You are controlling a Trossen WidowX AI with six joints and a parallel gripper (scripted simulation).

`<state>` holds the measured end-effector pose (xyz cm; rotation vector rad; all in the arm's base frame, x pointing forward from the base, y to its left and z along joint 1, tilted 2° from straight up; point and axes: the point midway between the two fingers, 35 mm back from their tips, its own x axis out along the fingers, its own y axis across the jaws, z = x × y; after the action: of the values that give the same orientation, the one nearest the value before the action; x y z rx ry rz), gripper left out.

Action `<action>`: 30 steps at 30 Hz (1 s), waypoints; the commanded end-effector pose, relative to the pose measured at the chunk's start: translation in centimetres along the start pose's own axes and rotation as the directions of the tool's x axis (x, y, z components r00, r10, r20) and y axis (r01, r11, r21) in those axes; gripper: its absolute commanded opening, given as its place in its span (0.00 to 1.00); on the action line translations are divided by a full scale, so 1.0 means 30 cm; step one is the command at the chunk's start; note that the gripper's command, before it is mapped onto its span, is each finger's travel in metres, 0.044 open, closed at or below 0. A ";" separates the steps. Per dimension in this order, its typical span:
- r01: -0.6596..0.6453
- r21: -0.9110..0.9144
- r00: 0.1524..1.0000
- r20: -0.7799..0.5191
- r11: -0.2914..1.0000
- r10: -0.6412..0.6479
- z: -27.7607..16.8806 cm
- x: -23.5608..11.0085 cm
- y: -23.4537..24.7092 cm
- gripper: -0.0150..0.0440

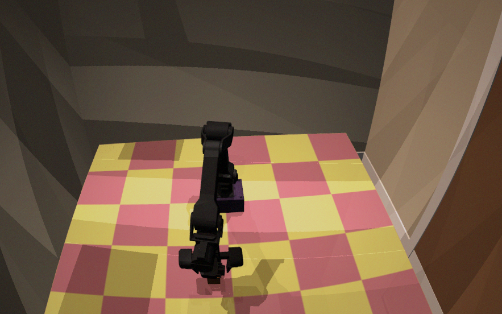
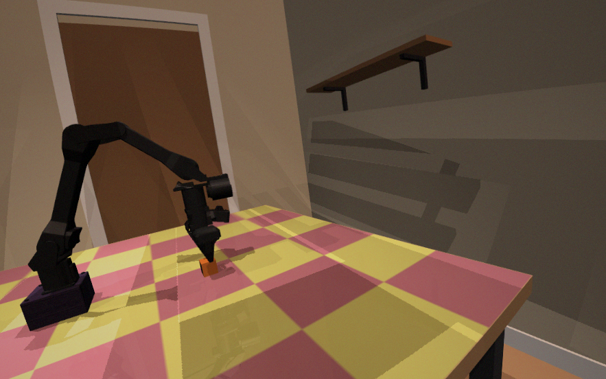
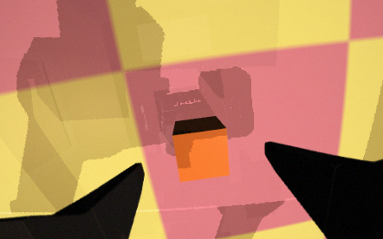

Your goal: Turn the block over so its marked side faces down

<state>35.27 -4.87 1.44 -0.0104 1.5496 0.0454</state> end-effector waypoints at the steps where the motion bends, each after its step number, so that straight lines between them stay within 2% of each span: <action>1: 0.001 0.003 1.000 -0.012 1.000 -0.001 -0.009 0.031 0.000 1.00; 12: 0.001 0.004 1.000 -0.012 1.000 -0.001 -0.011 0.083 0.000 1.00; 22: 0.001 0.004 1.000 -0.012 1.000 -0.001 -0.011 0.083 0.000 0.56; 30: 0.001 0.004 1.000 -0.012 1.000 -0.001 -0.011 0.083 0.000 0.46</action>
<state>35.00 -4.78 -0.99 -0.0090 1.5602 0.0462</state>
